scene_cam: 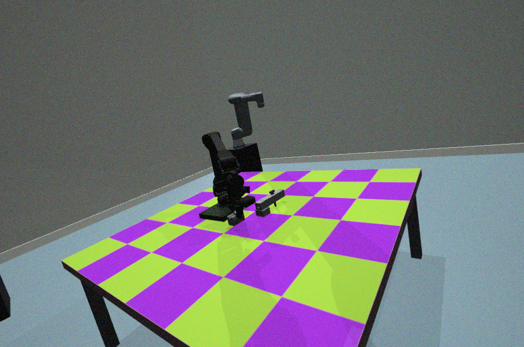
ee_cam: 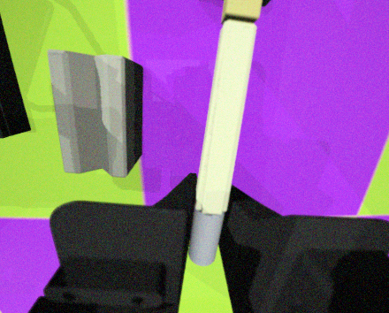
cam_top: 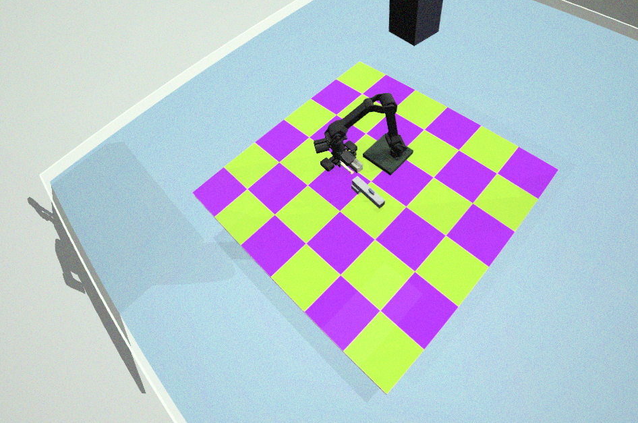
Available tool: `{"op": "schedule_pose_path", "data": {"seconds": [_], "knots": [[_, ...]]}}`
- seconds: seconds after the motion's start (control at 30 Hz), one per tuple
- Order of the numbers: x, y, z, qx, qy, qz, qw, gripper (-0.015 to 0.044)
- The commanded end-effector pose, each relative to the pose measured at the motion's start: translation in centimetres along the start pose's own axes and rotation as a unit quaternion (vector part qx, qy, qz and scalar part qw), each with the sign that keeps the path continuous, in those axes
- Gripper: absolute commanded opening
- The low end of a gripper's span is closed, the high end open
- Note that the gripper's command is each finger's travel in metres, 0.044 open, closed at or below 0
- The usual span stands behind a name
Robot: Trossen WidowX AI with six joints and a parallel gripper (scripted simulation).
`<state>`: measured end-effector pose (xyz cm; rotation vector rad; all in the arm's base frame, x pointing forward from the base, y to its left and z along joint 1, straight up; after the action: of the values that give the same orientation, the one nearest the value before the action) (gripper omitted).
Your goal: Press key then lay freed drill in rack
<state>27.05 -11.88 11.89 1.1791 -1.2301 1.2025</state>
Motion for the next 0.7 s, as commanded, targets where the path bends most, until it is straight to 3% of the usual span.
{"op": "schedule_pose_path", "data": {"seconds": [0.0,0.67], "knots": [[0.31,-0.07,0.05,-0.002,0.002,0.002,1.0,0.0],[0.99,-0.07,0.06,-0.002,0.002,0.002,1.0,0.0]]}}
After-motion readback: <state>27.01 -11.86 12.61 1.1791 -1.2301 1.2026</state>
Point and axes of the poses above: the point midway between the two fingers, 35 mm back from their tips, its own x axis back along the fingers, its own y axis across the jaws, z = x × y, the point moved 6 cm from there along x, back along the fingers, and after that the axes turned 4 degrees about -x, right-handed, at the moved point
